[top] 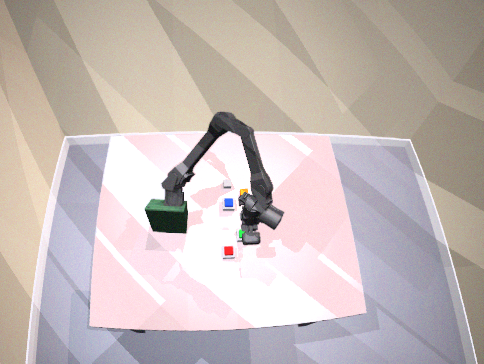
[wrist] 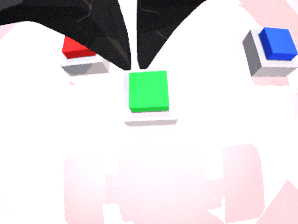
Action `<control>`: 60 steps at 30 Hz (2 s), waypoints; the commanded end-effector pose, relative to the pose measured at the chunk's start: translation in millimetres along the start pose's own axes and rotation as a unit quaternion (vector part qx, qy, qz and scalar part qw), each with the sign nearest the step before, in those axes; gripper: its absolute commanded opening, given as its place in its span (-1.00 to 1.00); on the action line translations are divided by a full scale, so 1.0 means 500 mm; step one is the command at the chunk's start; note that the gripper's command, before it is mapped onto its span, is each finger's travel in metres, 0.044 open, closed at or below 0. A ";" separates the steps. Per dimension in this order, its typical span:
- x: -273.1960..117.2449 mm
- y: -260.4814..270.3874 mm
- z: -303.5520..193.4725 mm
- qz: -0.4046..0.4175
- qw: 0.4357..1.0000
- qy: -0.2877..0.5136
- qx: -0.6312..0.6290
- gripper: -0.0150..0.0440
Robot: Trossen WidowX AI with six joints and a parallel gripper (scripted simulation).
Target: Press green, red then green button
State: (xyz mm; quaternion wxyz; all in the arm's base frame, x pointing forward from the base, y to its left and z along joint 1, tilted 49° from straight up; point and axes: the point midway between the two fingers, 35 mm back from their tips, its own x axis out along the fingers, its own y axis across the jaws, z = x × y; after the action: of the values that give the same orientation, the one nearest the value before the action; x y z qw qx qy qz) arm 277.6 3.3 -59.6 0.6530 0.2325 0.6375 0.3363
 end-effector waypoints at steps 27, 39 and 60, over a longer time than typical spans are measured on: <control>0.118 0.010 -0.012 0.008 1.000 0.006 0.007 -0.42; 0.118 0.010 -0.012 0.008 1.000 0.006 0.007 -0.42; 0.007 0.158 0.040 -0.006 1.000 0.007 0.008 0.20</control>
State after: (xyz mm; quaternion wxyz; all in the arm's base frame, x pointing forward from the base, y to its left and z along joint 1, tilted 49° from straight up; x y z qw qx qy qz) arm 276.5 41.8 -42.6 0.6409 0.2393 0.6512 0.3286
